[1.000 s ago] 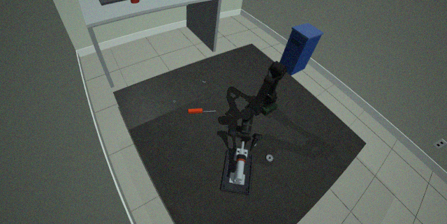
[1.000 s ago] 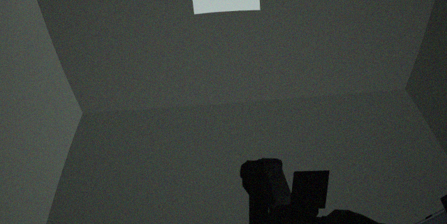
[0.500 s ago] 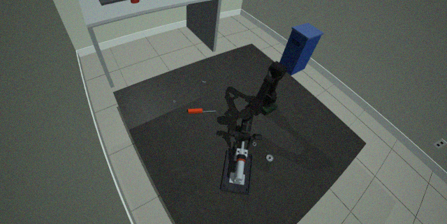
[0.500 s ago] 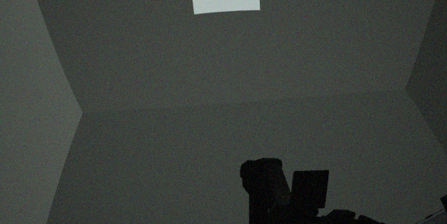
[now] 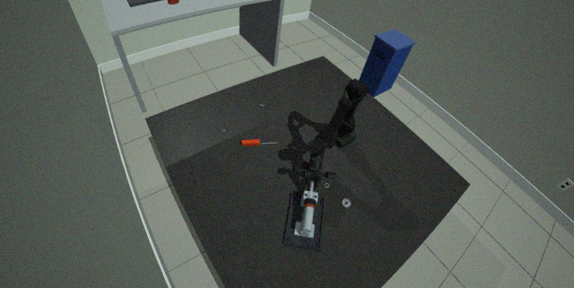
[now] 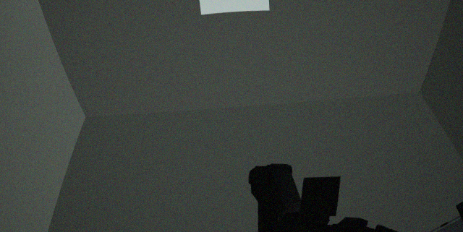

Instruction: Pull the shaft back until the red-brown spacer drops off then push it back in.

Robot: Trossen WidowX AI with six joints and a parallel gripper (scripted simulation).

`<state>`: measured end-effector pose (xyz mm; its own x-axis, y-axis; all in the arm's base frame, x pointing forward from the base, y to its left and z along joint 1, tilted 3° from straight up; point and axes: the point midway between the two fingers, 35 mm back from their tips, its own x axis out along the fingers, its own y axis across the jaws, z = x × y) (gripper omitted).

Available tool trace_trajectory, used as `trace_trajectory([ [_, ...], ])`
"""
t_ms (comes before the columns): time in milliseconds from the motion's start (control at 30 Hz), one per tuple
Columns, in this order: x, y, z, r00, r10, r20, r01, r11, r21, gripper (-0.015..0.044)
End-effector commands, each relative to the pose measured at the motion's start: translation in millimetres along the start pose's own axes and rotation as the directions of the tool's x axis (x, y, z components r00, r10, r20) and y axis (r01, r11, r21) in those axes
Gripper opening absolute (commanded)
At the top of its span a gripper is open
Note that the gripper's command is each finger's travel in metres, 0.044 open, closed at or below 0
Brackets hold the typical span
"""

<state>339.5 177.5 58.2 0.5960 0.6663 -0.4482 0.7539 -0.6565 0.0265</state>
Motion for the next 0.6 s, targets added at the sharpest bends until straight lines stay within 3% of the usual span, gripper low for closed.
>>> trace_trajectory([
  [0, -2.5, -0.4, 1.7, 1.0, 0.0, -0.002, 0.0, 1.0, 0.0, 0.0],
  [567, -12.8, -0.4, 7.9, 1.0, 0.0, -0.001, 0.0, 1.0, 0.0, 0.0],
])
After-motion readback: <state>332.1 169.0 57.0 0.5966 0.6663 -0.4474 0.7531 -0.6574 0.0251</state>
